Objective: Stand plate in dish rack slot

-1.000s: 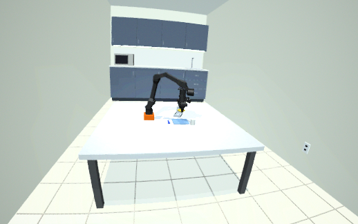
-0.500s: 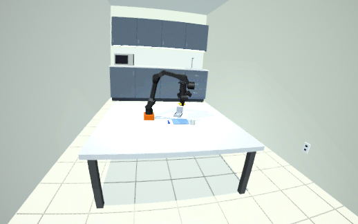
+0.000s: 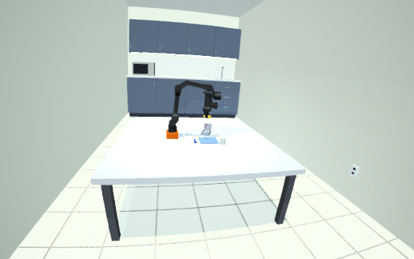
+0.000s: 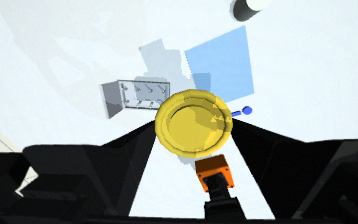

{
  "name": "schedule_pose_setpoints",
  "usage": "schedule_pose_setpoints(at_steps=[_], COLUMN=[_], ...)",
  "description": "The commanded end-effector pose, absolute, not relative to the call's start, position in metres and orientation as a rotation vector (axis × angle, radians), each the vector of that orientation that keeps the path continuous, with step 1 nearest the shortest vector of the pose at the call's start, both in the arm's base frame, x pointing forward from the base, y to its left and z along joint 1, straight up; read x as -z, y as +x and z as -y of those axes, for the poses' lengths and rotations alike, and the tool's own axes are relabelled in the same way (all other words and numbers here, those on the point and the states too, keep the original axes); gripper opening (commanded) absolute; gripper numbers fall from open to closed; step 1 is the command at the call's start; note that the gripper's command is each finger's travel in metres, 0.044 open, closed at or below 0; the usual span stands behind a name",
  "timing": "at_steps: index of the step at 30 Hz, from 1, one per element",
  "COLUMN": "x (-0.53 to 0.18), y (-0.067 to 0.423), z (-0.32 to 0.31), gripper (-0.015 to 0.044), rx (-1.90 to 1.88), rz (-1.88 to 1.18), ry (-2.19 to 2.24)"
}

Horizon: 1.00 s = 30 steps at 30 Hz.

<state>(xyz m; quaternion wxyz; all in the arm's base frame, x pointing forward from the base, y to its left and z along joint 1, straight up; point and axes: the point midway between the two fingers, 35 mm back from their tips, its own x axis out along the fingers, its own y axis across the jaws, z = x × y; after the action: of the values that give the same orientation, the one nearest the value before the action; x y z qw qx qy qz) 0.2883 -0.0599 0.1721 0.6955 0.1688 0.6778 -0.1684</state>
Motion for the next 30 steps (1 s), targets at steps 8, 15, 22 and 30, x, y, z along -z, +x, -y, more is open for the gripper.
schedule_pose_setpoints(at_steps=[8,15,22,30], x=[-0.169,-0.139,-0.112,-0.084], y=[0.286,0.312,0.336,0.354], z=[0.031,0.028,0.025,0.025], gripper=[0.0000,0.0000,0.0000,0.0000], rx=[0.440,0.267,0.075,-0.130], rz=[-1.489,-1.443,-1.361,-1.243], ry=[0.469,0.522,0.549,0.536])
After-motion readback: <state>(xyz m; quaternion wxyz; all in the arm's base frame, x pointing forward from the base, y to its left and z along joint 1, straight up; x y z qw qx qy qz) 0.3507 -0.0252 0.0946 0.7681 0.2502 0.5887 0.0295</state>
